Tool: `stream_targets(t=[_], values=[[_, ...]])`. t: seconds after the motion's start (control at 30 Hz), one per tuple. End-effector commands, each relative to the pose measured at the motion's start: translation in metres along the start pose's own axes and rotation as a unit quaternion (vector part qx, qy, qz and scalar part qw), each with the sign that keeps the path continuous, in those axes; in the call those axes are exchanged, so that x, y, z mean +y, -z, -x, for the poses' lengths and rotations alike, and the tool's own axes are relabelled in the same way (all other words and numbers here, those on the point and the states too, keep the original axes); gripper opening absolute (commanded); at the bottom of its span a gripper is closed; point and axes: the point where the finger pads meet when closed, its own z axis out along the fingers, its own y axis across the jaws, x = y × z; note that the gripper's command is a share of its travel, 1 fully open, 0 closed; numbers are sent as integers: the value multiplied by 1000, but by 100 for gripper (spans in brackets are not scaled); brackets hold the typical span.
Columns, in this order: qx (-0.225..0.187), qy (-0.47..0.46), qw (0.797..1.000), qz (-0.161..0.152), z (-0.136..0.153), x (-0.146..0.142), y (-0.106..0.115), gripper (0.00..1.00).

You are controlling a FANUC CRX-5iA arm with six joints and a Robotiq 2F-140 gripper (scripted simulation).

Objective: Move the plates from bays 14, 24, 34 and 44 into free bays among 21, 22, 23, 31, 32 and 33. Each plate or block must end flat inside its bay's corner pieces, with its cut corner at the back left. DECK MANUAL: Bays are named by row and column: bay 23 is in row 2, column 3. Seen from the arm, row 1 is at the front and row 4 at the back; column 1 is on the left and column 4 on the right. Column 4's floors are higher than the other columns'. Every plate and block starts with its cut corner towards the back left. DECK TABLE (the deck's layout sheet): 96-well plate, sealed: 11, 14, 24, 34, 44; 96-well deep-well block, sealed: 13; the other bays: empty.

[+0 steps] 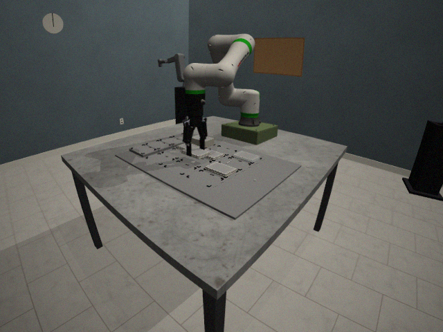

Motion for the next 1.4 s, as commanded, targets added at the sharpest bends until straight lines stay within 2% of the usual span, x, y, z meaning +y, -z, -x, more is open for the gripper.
stream_targets(t=[0.0, 0.67, 1.37], values=[[0, 0, 1000, -1, 0, -1, -1, 10], [0, 0, 1000, -1, 0, -1, -24, 10], [0, 0, 1000, -1, 0, -1, -24, 10]])
